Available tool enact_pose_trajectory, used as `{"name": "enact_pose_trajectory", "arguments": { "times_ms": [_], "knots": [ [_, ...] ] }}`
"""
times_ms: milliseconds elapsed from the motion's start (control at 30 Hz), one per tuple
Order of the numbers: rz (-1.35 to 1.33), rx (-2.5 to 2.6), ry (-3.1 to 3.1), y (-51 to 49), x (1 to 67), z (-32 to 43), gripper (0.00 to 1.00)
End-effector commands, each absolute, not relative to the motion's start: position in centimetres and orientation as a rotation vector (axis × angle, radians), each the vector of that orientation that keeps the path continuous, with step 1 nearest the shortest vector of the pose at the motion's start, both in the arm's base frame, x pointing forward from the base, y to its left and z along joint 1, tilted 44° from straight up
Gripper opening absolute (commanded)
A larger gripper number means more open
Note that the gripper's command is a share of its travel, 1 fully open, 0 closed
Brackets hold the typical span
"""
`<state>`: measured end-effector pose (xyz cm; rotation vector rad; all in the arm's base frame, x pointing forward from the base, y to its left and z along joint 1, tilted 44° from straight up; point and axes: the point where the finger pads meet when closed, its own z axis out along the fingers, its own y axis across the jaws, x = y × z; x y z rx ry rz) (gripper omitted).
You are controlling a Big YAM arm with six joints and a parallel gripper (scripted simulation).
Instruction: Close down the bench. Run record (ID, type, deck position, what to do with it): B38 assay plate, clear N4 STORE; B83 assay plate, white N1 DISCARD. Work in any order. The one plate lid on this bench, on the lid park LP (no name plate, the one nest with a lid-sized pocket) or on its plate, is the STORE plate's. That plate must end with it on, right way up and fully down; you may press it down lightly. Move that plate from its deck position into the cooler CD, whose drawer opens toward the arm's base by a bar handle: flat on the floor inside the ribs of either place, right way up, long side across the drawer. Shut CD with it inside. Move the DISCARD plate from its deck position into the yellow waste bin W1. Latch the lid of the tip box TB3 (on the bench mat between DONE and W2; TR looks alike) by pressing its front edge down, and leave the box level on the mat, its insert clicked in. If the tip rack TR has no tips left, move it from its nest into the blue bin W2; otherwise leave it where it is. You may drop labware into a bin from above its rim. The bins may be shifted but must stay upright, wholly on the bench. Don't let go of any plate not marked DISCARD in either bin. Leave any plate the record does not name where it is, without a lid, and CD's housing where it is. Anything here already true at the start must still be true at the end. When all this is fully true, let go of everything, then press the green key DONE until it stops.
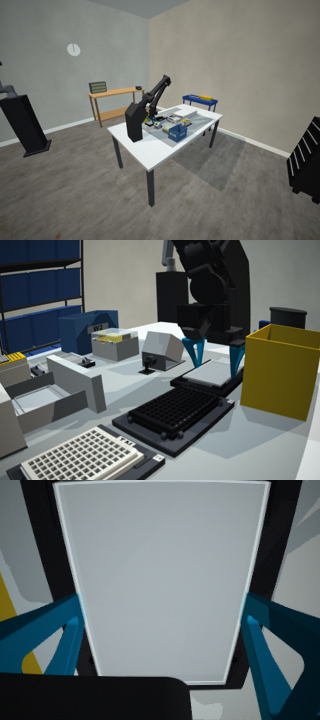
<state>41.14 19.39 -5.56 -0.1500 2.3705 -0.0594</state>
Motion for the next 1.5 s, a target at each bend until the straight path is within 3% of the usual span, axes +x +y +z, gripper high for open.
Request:
{"name": "enact_pose_trajectory", "arguments": {
  "times_ms": [0, 1467],
  "knots": [
    [-0.071, -0.165, 2.384, 19.0, 40.7, -6.3, 0.00],
    [-0.055, -0.158, 2.375, 19.4, 39.9, -5.0, 0.00]
  ]
}}
